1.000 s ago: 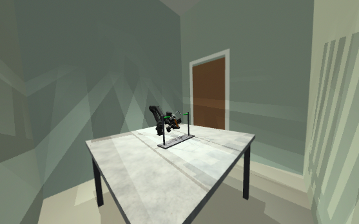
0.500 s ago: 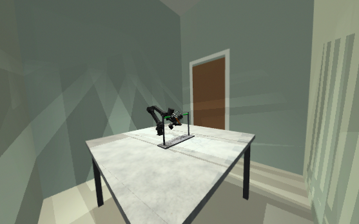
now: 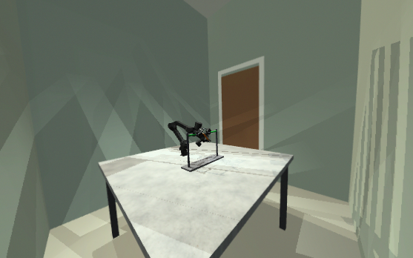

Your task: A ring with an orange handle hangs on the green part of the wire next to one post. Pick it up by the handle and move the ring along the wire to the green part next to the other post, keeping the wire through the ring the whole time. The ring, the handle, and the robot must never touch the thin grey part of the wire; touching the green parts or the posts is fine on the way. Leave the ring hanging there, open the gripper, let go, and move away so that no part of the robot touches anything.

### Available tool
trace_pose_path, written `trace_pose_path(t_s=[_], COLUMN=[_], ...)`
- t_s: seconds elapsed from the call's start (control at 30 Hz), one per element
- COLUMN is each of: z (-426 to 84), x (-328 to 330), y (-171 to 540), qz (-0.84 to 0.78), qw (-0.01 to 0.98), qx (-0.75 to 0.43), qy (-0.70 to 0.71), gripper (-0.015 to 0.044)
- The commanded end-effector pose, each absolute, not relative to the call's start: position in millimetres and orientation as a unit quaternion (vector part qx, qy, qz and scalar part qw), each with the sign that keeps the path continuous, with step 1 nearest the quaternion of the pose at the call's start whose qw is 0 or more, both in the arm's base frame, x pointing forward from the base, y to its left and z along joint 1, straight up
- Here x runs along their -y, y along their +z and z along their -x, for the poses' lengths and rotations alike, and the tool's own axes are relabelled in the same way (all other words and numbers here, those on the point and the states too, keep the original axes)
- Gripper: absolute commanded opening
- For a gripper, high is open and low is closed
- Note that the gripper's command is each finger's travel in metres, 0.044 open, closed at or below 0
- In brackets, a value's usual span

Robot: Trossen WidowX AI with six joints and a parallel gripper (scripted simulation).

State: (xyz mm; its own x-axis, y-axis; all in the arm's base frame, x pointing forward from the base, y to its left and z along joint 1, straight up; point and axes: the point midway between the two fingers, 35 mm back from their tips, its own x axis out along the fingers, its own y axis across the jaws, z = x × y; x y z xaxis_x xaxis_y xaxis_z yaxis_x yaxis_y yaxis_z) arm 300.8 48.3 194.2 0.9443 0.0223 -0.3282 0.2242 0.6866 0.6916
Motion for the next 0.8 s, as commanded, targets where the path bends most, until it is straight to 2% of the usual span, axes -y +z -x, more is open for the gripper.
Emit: trace_pose_path(t_s=[0.0,0.4,0.77], z=[-303.5,-302.8,-300.3], x=[-50.4,-45.5,-25.7], y=[199.4,196.7,185.9], qz=[-0.392,-0.331,-0.207], qw=[0.905,0.929,0.965], qx=[-0.155,-0.157,-0.158], qy=[-0.058,-0.051,-0.032], gripper=[-0.0150,-0.0150,-0.0150])
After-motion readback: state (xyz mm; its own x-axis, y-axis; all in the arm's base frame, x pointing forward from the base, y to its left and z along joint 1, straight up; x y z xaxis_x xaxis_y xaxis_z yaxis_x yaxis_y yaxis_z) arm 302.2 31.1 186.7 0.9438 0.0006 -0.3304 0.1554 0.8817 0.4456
